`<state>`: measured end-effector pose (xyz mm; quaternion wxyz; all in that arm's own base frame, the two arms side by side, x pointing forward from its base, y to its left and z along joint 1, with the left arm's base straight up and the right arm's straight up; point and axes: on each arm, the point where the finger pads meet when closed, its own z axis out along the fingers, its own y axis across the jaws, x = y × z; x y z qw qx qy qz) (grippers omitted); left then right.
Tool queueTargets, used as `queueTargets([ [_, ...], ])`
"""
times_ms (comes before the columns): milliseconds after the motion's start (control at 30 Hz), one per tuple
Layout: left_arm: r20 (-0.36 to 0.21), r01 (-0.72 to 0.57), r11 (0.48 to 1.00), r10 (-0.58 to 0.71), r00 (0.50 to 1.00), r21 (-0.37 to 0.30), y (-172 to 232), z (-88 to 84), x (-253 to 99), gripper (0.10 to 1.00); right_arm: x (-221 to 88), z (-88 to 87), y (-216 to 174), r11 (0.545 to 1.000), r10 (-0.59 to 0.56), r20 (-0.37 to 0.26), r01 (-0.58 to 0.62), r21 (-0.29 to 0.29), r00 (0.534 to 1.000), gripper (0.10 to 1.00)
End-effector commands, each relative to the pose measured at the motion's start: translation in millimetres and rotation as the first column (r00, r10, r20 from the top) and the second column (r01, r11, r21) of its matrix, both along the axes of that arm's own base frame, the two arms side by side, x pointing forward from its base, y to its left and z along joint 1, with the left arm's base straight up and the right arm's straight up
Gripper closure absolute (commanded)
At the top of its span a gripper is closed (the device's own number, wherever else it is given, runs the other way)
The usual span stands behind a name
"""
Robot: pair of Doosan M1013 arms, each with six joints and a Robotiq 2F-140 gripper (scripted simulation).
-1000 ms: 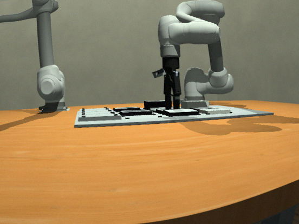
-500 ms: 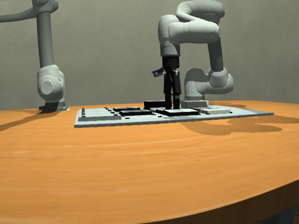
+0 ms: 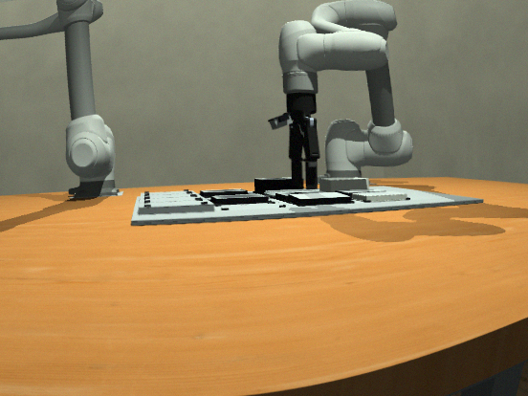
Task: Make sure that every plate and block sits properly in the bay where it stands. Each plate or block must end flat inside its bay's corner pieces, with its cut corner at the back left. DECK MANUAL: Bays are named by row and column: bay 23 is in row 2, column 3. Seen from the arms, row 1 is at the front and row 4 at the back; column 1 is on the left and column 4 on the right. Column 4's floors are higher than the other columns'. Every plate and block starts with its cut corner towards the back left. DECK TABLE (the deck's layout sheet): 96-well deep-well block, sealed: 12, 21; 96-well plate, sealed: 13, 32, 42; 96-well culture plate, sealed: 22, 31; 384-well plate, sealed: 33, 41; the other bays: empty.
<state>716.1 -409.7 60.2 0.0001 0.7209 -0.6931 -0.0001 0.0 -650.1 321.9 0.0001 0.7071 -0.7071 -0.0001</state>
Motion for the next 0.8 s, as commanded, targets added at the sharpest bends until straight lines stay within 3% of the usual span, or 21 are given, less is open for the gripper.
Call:
queueTargets([
  [0,0.002,0.0,1.0,0.0,1.0,-0.001,0,5.8,1,0.4,0,0.9,0,1.0,0.0,0.0,0.0,-0.001,1.0,0.098],
  [767,0.002,0.0,1.0,0.0,1.0,-0.001,0,33.8,1,0.4,0,0.9,0,1.0,0.0,0.0,0.0,-0.001,1.0,0.098],
])
